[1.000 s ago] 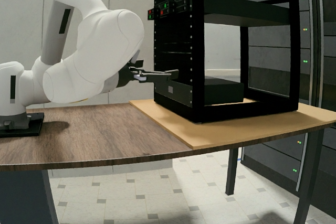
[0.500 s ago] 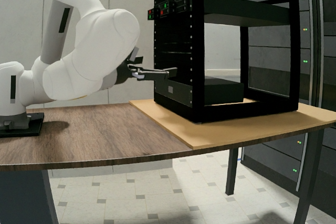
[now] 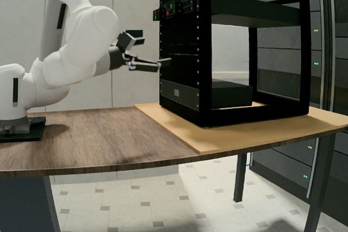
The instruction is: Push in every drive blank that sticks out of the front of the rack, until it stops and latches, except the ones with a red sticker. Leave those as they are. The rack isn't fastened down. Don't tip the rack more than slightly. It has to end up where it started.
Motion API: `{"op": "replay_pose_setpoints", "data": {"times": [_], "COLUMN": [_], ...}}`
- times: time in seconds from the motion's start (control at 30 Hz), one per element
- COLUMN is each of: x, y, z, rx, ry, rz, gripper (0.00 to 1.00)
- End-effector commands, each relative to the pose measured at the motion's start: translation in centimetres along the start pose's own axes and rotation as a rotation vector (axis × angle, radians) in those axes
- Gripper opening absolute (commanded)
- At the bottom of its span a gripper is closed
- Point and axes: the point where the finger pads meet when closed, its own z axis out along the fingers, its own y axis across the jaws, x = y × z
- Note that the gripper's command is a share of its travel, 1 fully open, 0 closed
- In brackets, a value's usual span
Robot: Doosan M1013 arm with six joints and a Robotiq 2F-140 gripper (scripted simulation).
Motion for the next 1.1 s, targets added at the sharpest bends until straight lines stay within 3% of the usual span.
{"op": "replay_pose_setpoints", "data": {"times": [0.0,0.13,0.2,0.3,0.7,0.77,1.07], "x": [0.1,0.0,0.0,-0.1,-0.3,-0.3,-0.1], "y": [-3.6,-7.3,-7.3,-10.8,-20.5,-20.5,-26.6], "z": [2.1,4.1,4.1,6.1,11.1,11.1,14.4], "rx": [-0.044,-0.078,-0.078,-0.111,-0.199,-0.199,-0.253], "ry": [0.036,0.074,0.074,0.111,0.215,0.215,0.292], "rz": [0.104,0.208,0.208,0.310,0.588,0.588,0.767], "gripper": [1.00,1.00,1.00,1.00,1.00,1.00,1.00]}}
